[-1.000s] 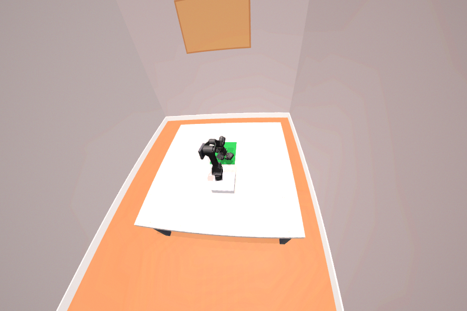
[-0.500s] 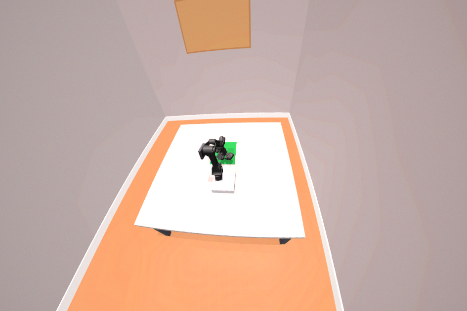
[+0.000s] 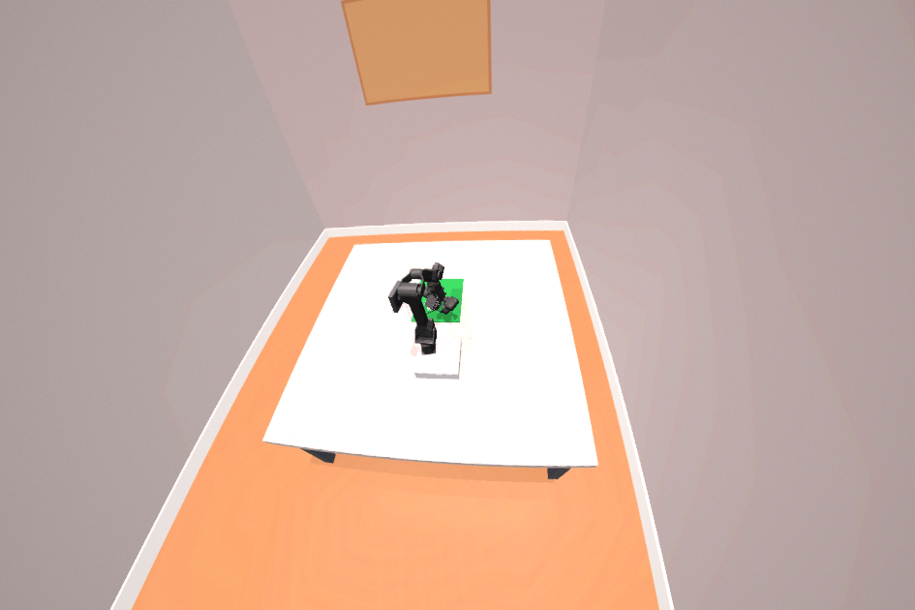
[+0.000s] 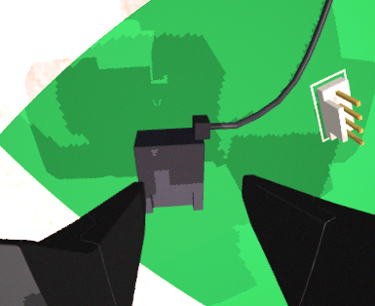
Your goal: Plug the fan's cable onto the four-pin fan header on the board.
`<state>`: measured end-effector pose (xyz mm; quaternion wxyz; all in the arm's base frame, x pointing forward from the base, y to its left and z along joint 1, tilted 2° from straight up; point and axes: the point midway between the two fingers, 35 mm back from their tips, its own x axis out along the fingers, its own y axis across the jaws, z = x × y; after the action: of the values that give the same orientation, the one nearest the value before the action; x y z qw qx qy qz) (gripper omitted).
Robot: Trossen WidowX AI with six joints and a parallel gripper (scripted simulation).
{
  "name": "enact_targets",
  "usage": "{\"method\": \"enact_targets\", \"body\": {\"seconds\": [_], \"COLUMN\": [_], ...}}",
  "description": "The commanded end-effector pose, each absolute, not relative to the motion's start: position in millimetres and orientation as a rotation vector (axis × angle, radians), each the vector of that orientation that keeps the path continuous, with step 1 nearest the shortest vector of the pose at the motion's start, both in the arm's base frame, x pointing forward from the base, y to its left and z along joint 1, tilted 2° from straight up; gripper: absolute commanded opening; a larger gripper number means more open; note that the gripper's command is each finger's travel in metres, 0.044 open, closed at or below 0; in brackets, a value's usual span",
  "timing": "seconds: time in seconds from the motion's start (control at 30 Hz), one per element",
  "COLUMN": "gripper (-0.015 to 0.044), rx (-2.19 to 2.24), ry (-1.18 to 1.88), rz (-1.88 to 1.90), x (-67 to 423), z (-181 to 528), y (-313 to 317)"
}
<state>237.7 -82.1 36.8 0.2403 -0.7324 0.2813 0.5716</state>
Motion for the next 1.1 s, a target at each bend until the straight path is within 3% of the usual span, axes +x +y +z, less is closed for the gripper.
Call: {"method": "enact_targets", "body": {"seconds": [0.0, 0.37, 1.07], "gripper": [0.0205, 0.0205, 0.0205], "rx": [-1.96, -1.826, -1.859], "ry": [0.745, 0.693, 0.715], "rz": [1.607, 1.715, 1.691], "x": [242, 241, 240], "z": [51, 83, 73], "y": [-84, -87, -86]}}
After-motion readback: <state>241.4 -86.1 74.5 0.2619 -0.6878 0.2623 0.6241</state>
